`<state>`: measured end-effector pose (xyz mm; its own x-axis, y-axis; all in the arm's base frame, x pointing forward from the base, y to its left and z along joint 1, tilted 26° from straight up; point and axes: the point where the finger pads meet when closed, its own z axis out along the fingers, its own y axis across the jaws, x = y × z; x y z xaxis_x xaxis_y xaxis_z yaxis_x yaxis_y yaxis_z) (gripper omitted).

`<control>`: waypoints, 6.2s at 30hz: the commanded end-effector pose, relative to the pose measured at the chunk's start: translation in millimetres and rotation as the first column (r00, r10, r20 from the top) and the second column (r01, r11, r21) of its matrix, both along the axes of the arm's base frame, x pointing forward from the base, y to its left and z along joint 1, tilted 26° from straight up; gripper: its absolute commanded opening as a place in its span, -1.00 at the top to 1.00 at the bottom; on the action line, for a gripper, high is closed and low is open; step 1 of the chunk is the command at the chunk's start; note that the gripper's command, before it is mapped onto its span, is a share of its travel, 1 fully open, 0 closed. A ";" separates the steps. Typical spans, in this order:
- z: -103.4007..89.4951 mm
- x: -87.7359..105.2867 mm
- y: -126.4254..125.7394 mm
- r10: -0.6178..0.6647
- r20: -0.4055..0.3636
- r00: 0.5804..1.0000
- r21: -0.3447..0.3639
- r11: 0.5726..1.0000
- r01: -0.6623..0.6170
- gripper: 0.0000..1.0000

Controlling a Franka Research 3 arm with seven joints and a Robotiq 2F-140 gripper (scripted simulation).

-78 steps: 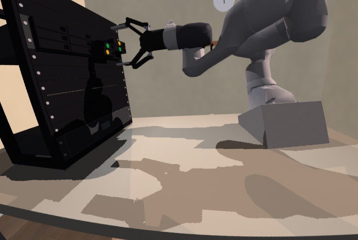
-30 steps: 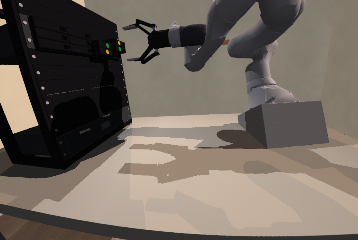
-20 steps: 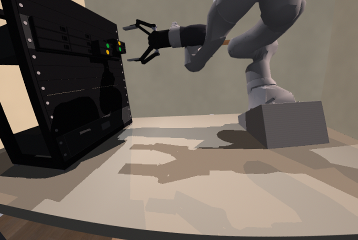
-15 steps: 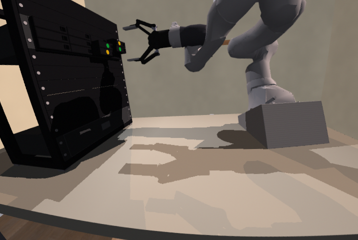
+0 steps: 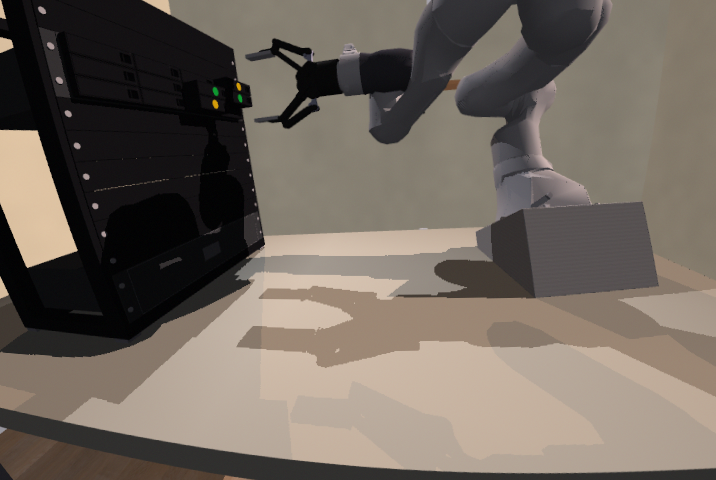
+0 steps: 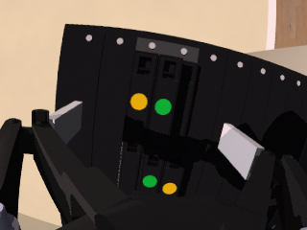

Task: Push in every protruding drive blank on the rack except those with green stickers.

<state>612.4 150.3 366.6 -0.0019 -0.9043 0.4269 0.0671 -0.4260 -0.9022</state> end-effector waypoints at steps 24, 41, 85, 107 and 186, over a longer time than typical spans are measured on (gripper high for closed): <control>0.9 -0.1 -1.0 -0.001 0.001 1.000 -0.004 1.000 0.001 -1.00; 0.9 -0.1 -1.0 -0.001 0.001 1.000 -0.004 1.000 0.001 1.00; -8.8 -3.0 7.3 -0.001 0.001 1.000 -0.004 1.000 0.001 1.00; -76.4 -23.2 64.3 -0.001 0.001 1.000 -0.004 1.000 0.001 1.00; -74.1 16.3 67.4 -0.001 0.001 1.000 -0.004 1.000 0.001 1.00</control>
